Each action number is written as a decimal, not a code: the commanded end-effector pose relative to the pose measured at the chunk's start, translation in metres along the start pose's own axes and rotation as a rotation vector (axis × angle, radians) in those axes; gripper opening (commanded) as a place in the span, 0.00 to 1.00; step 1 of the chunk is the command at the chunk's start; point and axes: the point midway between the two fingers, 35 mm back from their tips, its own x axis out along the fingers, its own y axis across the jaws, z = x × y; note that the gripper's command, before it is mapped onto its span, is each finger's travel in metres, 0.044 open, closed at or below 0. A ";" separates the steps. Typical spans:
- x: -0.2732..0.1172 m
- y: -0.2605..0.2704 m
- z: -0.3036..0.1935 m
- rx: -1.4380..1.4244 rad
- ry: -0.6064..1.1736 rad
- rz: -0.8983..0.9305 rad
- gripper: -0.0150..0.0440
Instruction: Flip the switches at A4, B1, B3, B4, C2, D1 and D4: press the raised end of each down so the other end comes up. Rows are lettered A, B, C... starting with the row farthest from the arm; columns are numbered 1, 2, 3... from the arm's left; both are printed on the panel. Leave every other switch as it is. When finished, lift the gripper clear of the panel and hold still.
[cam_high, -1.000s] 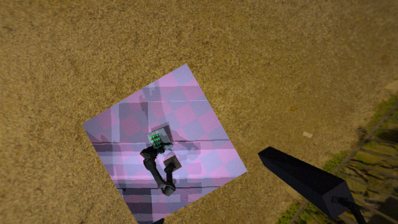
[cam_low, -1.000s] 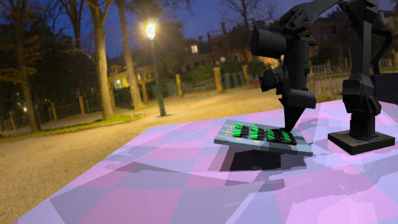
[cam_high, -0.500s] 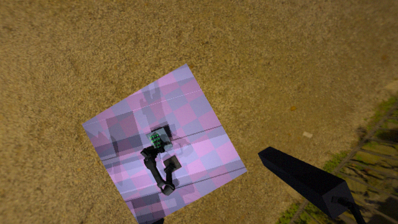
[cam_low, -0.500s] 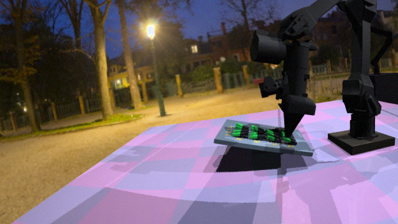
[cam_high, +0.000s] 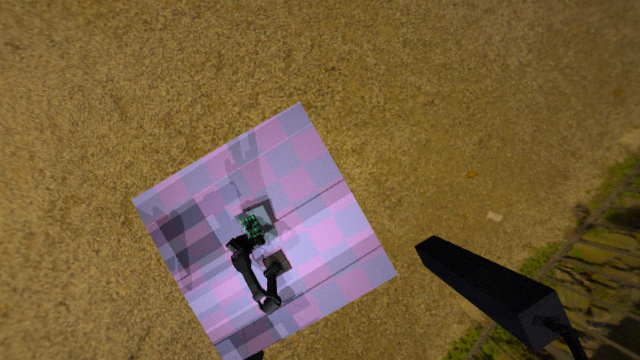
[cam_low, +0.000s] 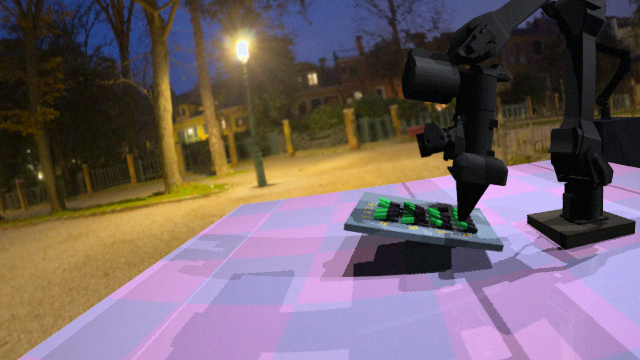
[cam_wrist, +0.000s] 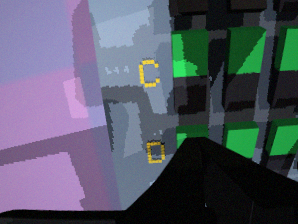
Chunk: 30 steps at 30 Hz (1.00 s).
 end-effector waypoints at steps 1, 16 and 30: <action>0.001 0.001 0.000 -0.004 0.002 0.004 0.25; 0.003 0.001 0.000 -0.004 0.002 0.004 0.25; 0.005 0.001 0.000 -0.004 0.001 0.004 0.25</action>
